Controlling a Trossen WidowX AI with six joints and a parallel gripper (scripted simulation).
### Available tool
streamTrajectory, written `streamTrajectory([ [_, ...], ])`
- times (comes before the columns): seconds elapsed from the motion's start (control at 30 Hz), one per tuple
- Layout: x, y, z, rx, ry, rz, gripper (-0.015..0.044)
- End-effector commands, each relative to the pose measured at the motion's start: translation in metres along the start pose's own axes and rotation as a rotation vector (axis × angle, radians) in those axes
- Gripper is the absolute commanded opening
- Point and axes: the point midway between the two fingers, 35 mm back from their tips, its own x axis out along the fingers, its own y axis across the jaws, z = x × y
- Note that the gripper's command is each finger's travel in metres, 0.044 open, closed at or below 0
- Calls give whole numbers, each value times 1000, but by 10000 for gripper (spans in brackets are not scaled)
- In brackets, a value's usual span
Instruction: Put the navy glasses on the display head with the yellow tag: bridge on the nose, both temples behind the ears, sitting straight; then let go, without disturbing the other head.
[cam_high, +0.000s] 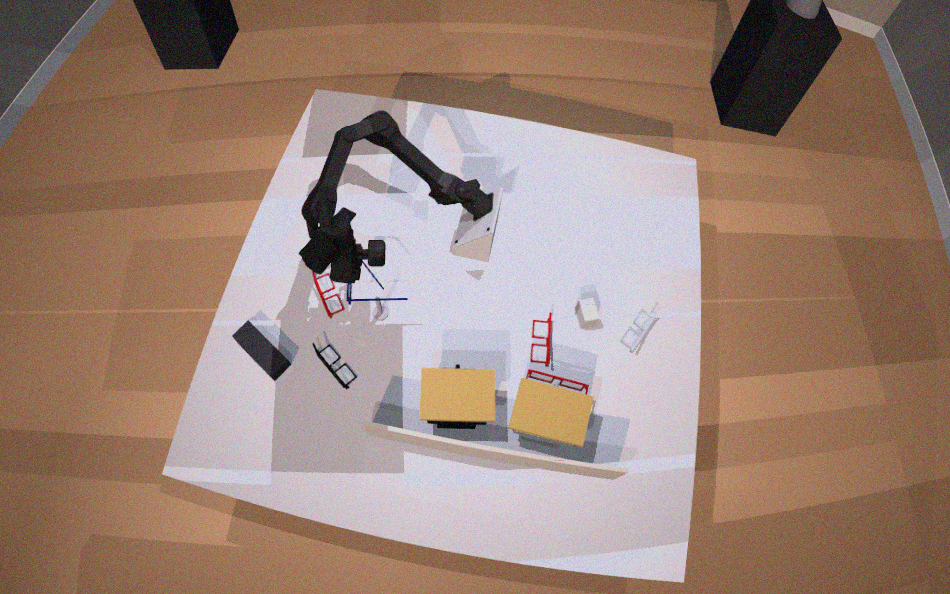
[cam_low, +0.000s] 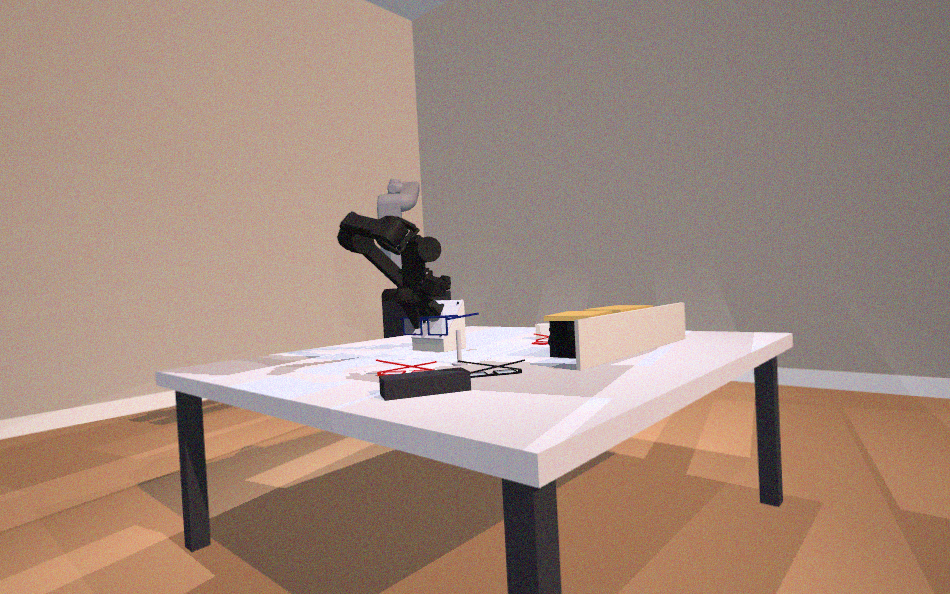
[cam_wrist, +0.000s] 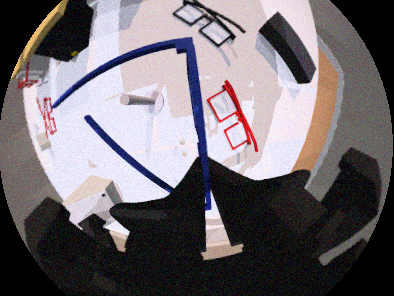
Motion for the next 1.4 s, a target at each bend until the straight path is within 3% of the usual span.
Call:
streamTrajectory([
  [0.0,-20,-1,1,4,-5,-9,0],
  [0.3,-23,1,8,-104,-5,-8,0],
  [1.37,-23,50,98,-1460,-2,-9,0],
])
